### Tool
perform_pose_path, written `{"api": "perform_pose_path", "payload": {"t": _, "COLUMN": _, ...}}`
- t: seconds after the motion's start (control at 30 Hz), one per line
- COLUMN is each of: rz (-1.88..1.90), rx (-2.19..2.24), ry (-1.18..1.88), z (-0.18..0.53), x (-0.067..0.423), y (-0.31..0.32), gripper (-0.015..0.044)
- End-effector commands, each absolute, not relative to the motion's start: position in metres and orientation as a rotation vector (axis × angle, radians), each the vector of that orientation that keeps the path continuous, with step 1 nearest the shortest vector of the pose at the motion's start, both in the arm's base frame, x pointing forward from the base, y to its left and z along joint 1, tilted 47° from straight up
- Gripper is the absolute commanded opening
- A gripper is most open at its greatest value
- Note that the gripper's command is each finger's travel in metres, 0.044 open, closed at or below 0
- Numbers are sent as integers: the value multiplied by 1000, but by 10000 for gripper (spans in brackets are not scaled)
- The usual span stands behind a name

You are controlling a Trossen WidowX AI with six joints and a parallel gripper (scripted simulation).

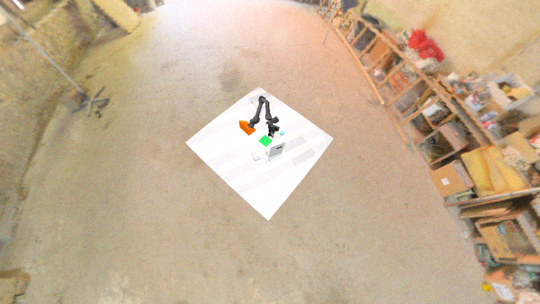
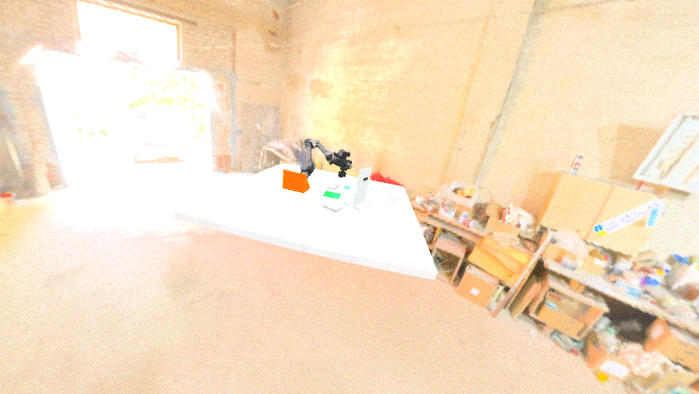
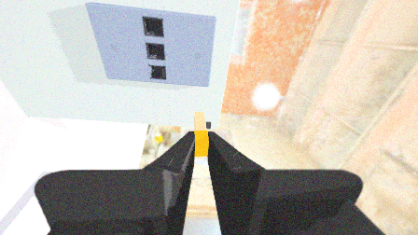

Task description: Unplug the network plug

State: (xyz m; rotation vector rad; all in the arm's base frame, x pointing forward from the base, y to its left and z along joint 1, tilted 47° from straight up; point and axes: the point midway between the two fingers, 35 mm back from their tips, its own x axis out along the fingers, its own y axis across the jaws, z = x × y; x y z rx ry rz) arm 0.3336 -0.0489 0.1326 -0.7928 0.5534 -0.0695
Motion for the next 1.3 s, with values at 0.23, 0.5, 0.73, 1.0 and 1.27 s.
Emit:
{"api": "perform_pose_path", "payload": {"t": 0.23, "rz": 236, "rx": -919, "ry": 654, "z": 89, "x": 318, "y": -40, "gripper": 0}}
{"api": "perform_pose_path", "payload": {"t": 0.5, "rz": 482, "rx": -966, "ry": 671, "z": 61, "x": 299, "y": -29, "gripper": 0}}
{"api": "perform_pose_path", "payload": {"t": 0.73, "rz": 683, "rx": -970, "ry": 638, "z": 44, "x": 280, "y": -17, "gripper": 0}}
{"api": "perform_pose_path", "payload": {"t": 1.0, "rz": 878, "rx": -939, "ry": 547, "z": 34, "x": 259, "y": -2, "gripper": 0}}
{"api": "perform_pose_path", "payload": {"t": 1.27, "rz": 1019, "rx": -883, "ry": 406, "z": 34, "x": 239, "y": 13, "gripper": 0}}
